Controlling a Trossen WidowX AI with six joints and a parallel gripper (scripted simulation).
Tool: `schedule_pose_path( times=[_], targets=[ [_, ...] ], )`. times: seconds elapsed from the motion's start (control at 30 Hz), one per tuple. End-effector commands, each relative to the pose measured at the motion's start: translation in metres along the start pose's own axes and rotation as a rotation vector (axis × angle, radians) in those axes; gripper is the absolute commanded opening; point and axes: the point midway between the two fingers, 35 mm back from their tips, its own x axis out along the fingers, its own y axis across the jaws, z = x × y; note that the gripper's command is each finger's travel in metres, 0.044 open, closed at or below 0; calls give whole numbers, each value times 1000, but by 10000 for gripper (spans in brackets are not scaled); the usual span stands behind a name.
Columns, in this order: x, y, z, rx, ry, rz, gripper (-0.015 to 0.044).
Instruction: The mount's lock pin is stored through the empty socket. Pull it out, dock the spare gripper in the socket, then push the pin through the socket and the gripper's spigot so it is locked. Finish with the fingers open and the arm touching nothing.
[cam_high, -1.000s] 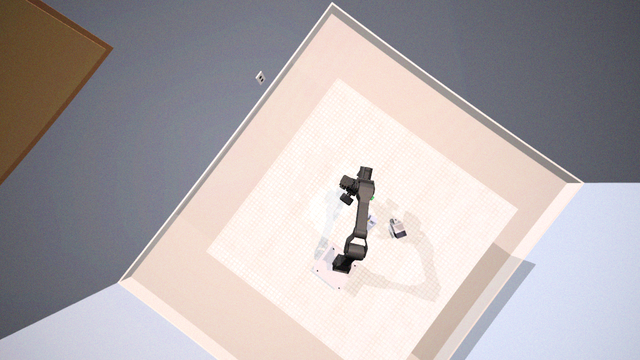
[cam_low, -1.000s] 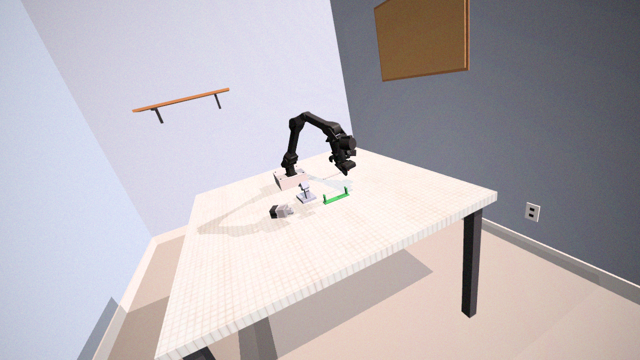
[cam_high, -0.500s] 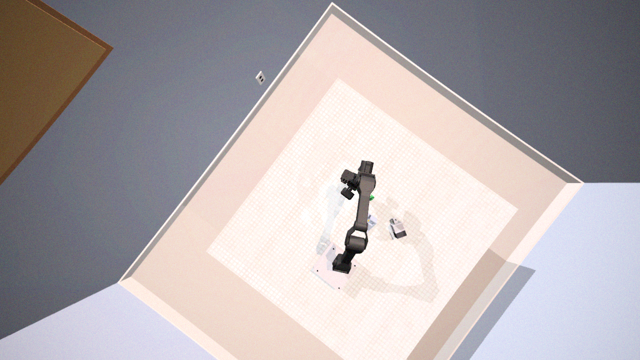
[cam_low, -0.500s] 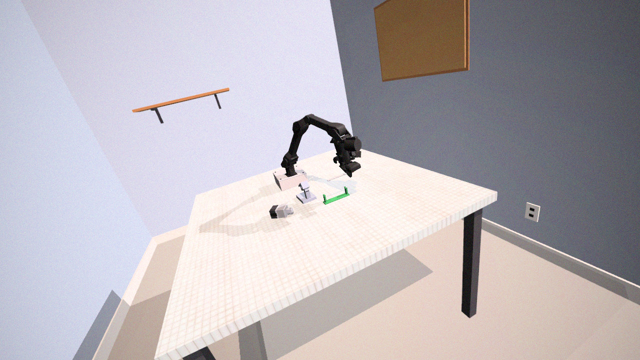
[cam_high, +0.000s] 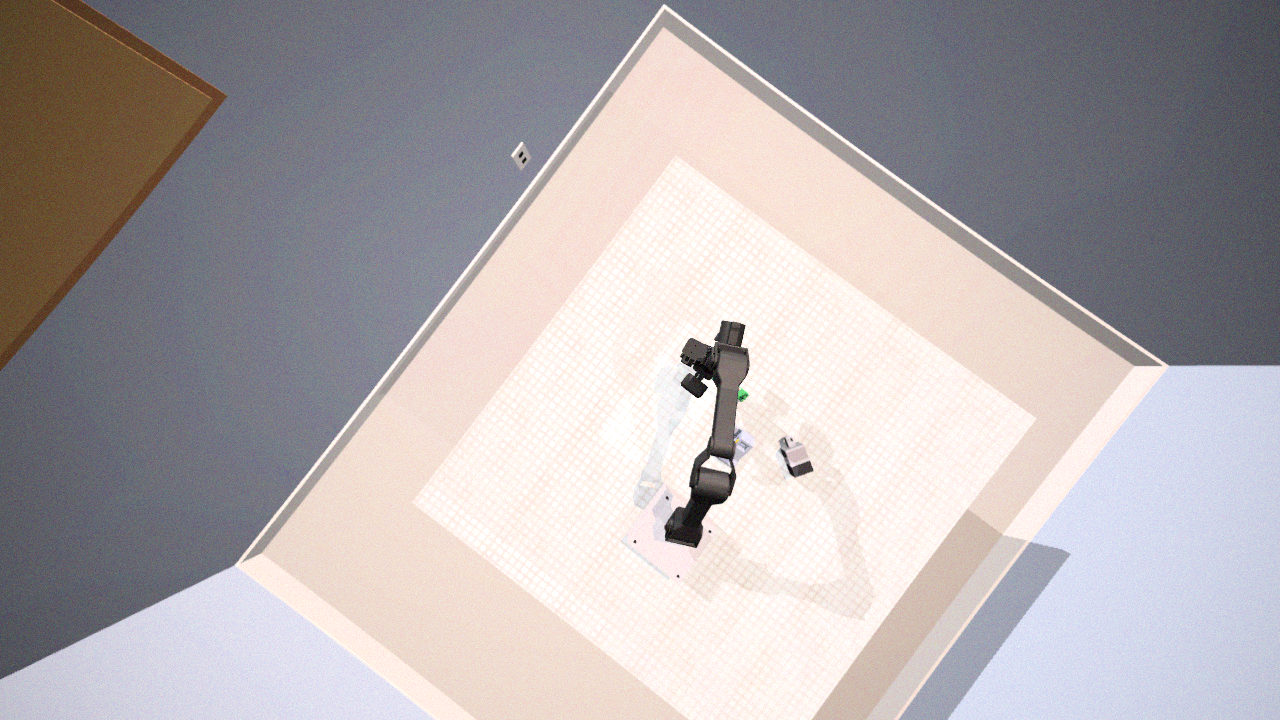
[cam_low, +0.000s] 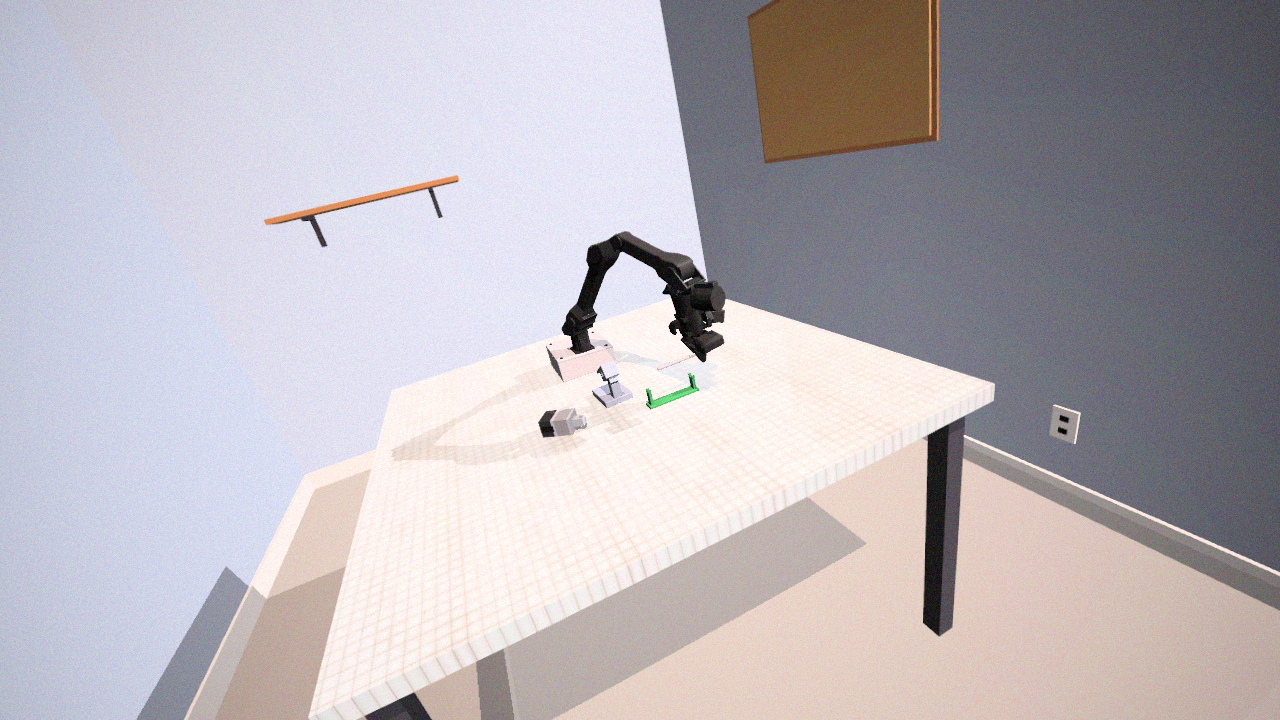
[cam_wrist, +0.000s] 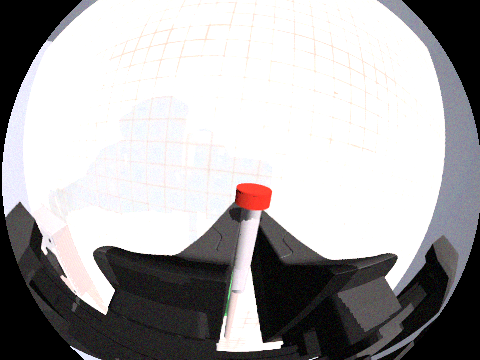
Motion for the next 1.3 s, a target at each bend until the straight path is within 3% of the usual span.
schedule_pose_path(
  times=[0.0,1.23,1.27],
  targets=[
    [7,0,-1,3,0,0,0],
    [45,-3,-7,2,-2,-3,0],
    [44,-2,-7,-1,-2,-2,26]
  ],
)
